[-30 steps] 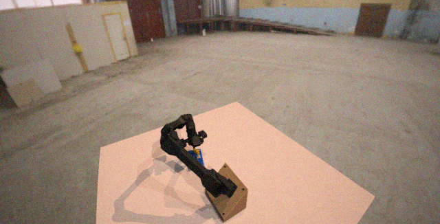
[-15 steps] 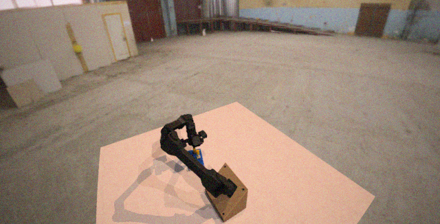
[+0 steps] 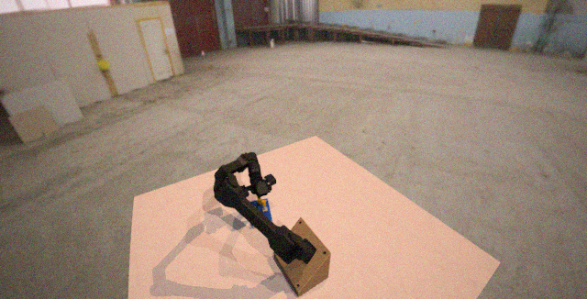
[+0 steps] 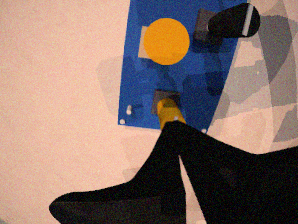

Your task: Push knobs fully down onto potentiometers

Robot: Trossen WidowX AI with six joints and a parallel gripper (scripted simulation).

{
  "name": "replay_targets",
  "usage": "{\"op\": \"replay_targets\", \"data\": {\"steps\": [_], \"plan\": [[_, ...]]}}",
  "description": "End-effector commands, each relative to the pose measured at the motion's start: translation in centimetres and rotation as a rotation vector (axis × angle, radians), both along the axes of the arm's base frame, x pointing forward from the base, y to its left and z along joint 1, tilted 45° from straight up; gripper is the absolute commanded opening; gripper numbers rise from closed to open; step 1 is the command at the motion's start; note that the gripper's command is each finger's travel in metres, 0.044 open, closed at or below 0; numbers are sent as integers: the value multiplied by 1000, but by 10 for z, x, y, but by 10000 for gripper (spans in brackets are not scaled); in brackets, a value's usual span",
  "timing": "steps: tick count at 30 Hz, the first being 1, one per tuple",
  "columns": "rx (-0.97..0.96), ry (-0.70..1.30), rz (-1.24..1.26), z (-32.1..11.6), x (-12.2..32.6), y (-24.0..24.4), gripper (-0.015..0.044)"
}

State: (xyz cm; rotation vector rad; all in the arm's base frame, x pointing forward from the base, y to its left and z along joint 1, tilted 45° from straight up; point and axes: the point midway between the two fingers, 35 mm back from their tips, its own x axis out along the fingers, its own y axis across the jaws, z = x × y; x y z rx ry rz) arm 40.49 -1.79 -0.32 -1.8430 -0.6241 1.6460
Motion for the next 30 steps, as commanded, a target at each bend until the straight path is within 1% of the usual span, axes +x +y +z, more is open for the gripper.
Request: {"op": "replay_targets", "data": {"steps": [1, 30], "plan": [[4, -5, 49, -16, 5, 21, 0], [4, -5, 49, -15, 5, 20, 0]]}}
